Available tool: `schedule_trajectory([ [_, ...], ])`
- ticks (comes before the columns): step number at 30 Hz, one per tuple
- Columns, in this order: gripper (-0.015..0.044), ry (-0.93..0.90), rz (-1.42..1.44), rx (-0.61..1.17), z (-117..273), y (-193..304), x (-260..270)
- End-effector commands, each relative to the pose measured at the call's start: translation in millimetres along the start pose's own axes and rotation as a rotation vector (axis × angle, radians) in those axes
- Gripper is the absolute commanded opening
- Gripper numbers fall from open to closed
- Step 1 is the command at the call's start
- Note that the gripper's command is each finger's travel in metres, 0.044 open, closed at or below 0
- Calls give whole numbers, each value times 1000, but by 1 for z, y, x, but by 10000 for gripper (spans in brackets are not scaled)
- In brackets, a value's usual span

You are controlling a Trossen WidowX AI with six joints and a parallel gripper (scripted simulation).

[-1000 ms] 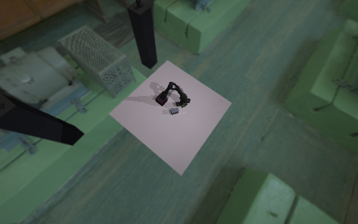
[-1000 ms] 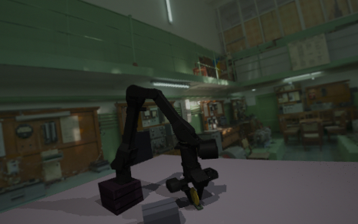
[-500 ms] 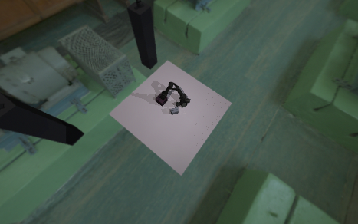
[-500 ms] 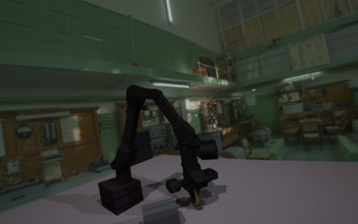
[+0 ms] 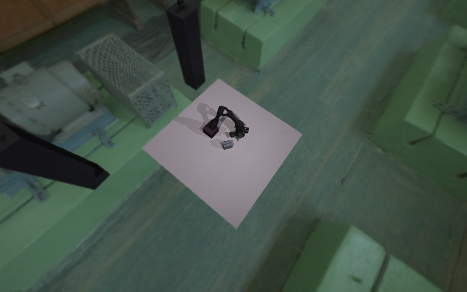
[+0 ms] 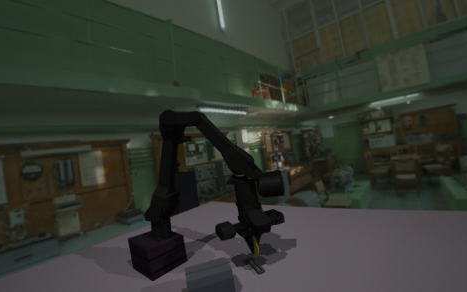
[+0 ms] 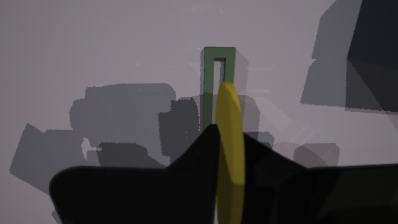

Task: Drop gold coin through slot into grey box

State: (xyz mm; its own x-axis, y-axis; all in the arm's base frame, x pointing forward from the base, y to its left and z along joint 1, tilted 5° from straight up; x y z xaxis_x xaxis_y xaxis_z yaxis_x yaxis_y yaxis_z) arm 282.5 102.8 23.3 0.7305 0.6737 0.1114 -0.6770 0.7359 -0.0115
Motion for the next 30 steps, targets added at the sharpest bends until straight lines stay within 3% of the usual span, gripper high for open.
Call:
schedule_trajectory([
  [1, 0, -3, -1, 2, 9, 0, 1],
  [24, 0, -3, -1, 2, 65, 1, -3],
  [30, 0, -3, 152, 1, 65, 1, -3],
])
Point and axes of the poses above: the point midway between the two fingers, 35 mm back from their tips, its own z axis back along the fingers, its own x axis across the jaws, y = z × x, the point moved 1 cm from there along z, back along the fingers, and after that the axes turned 14 degrees about -z, right-handed, at the moved point
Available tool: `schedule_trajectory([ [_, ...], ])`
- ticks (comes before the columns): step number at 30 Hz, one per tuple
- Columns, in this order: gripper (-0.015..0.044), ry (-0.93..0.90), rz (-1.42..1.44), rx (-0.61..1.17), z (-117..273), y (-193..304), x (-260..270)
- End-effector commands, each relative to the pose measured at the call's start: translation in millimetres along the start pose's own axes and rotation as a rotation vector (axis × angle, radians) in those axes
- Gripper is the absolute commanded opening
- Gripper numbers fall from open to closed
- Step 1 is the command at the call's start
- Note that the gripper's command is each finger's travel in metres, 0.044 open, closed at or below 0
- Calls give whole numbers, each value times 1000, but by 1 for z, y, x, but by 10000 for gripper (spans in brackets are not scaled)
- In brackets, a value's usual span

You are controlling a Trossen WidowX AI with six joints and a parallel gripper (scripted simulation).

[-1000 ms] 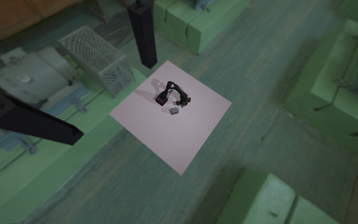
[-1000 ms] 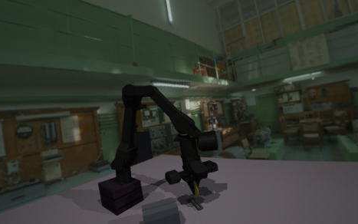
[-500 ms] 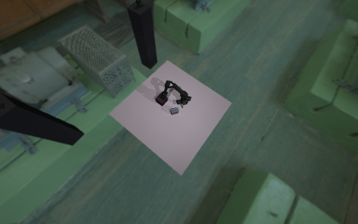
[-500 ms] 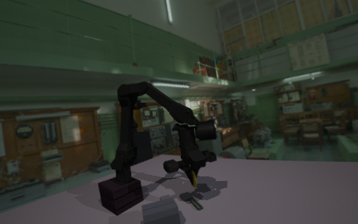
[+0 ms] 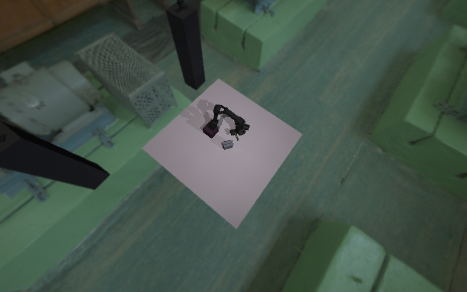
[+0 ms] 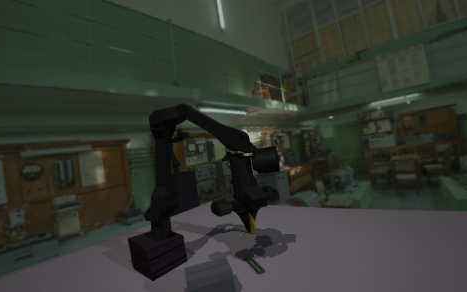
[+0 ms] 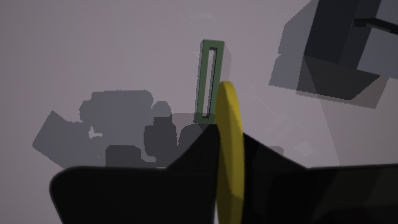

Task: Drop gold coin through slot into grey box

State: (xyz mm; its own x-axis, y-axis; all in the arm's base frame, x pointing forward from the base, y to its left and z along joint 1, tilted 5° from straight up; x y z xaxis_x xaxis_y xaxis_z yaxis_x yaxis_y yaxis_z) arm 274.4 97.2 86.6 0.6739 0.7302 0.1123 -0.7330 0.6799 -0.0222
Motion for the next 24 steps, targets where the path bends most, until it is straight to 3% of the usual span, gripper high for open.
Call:
schedule_trajectory([
  [1, 0, -1, 106, 3, 1, 0, 0],
  [24, 0, -2, 892, 3, 1, 0, 0],
])
Point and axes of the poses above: the point midway between the two fingers, 35 mm back from their tips, its own z axis back along the fingers, its own x axis across the jaws, y = z × x, the point moved 1 cm from there along z, back along the fingers, and after that the axes turned 14 degrees about -z, right-handed, at the moved point
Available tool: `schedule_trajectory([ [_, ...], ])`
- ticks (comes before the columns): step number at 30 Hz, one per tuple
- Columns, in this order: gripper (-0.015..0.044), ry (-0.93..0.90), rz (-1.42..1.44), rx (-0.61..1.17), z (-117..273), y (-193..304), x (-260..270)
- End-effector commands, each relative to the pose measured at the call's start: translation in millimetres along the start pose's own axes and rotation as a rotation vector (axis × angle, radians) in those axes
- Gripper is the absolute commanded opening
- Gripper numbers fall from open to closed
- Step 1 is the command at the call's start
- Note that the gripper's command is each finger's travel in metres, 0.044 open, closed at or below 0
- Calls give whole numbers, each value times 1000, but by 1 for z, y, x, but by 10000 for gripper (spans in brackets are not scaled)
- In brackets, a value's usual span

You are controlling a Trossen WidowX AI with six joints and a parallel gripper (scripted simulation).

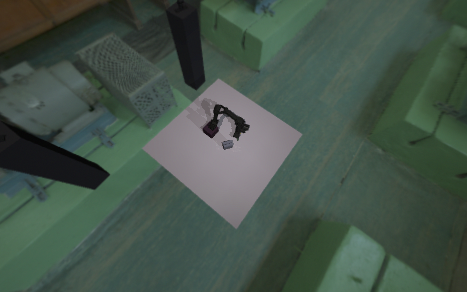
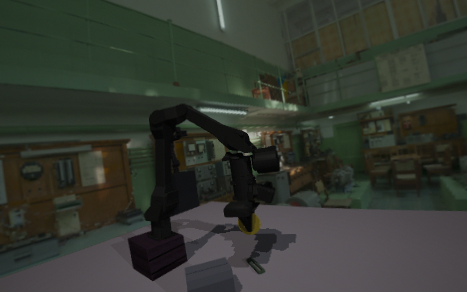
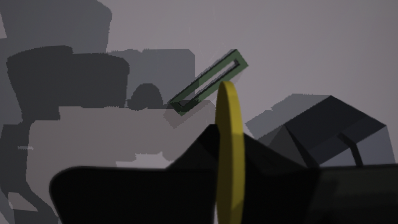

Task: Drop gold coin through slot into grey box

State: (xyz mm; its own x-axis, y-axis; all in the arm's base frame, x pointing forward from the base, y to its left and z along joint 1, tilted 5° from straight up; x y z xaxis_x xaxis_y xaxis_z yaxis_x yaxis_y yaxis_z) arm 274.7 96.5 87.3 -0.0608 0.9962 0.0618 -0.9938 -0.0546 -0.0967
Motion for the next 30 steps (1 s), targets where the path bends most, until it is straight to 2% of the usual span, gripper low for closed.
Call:
schedule_trajectory([
  [1, 0, -3, 121, 2, 0, 0, 0],
  [15, 0, -3, 595, 1, 0, 0, 0],
  [30, 0, 0, 618, 4, 0, -1, -23],
])
Point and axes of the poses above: the point midway between the two fingers, 35 mm back from their tips, its own z axis back along the fingers, its own x axis across the jaws, y = z × x, the point moved 1 cm from there along z, back along the fingers, and after that the axes turned 14 degrees about -z, right-handed, at the moved point
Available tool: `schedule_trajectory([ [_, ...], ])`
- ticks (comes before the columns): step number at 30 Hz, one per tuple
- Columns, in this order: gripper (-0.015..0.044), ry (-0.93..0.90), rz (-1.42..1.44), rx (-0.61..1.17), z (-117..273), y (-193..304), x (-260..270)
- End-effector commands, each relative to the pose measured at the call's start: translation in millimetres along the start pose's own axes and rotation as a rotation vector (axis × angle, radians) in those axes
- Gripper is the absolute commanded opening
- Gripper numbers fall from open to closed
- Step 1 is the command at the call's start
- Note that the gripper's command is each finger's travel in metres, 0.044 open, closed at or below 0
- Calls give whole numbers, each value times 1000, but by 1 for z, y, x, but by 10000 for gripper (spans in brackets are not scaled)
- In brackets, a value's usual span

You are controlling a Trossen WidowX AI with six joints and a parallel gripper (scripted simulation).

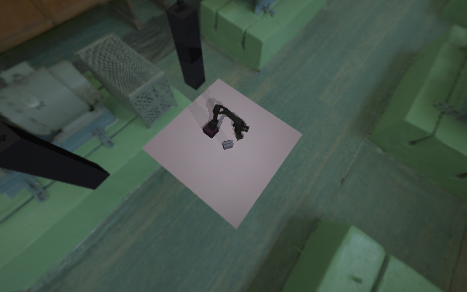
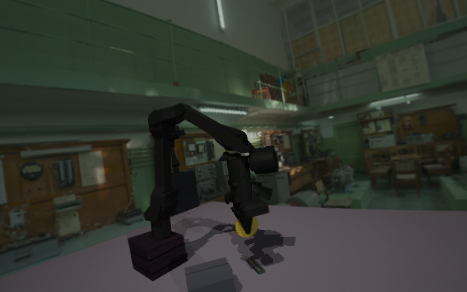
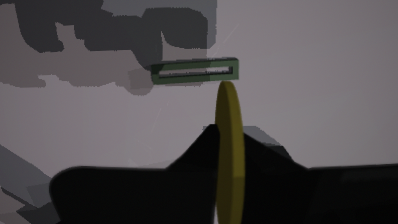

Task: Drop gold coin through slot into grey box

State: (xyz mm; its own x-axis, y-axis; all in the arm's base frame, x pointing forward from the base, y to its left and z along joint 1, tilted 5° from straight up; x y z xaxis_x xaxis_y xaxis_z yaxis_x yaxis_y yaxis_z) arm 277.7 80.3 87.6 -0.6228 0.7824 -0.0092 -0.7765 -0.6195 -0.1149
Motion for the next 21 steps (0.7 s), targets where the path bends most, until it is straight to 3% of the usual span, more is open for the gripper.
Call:
schedule_trajectory([
  [1, 0, -5, 3, 4, -1, 7, -7],
  [21, 0, 0, 3, 10, -1, 42, -47],
])
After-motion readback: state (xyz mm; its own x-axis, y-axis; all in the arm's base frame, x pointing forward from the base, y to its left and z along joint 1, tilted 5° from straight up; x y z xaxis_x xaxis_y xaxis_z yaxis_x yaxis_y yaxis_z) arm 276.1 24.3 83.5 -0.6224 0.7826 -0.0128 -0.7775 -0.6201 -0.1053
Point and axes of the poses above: the point midway between the two fingers, 35 mm back from their tips, its own z axis back along the fingers, its own x axis across the jaws, y = z × x, the point moved 1 cm from there along z, back along the fingers, and after that the axes turned 14 degrees about -z, right-handed, at the moved point
